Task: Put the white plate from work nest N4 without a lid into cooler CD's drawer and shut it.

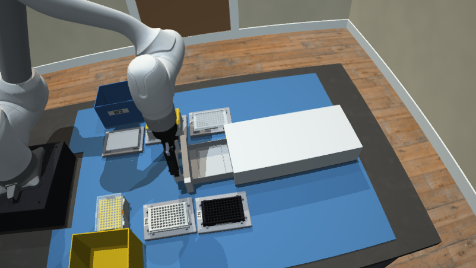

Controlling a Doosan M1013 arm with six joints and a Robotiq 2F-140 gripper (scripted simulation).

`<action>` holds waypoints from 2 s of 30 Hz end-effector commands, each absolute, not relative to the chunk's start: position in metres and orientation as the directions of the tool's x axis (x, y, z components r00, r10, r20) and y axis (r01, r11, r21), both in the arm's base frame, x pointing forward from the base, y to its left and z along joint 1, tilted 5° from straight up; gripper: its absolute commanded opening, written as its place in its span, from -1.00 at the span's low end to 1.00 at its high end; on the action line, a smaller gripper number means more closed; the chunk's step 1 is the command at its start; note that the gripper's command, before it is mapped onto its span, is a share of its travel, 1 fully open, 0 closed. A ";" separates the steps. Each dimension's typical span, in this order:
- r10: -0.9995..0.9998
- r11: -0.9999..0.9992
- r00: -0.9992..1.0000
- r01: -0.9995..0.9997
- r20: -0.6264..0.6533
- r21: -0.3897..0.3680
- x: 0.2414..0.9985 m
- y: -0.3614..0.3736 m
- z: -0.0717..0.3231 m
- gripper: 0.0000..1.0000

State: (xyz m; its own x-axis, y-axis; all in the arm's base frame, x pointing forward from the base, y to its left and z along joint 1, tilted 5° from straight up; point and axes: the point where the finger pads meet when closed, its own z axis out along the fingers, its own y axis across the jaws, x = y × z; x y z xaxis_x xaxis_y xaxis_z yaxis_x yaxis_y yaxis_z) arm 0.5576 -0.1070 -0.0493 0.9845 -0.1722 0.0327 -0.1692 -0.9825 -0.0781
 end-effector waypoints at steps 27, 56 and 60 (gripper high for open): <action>-0.165 -0.984 0.986 -0.162 0.029 -0.079 0.552 -0.106 -0.052 -1.00; -0.165 -0.984 0.986 -0.162 0.029 -0.079 0.545 -0.105 -0.053 -1.00; -0.165 -0.984 0.986 -0.162 0.029 -0.079 0.545 -0.105 -0.053 -1.00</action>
State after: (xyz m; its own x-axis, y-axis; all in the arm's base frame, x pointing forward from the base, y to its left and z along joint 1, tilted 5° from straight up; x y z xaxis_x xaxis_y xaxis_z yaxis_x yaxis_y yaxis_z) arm 0.5503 -0.1056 -0.0496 0.9847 -0.1708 0.0331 -0.1679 -0.9828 -0.0773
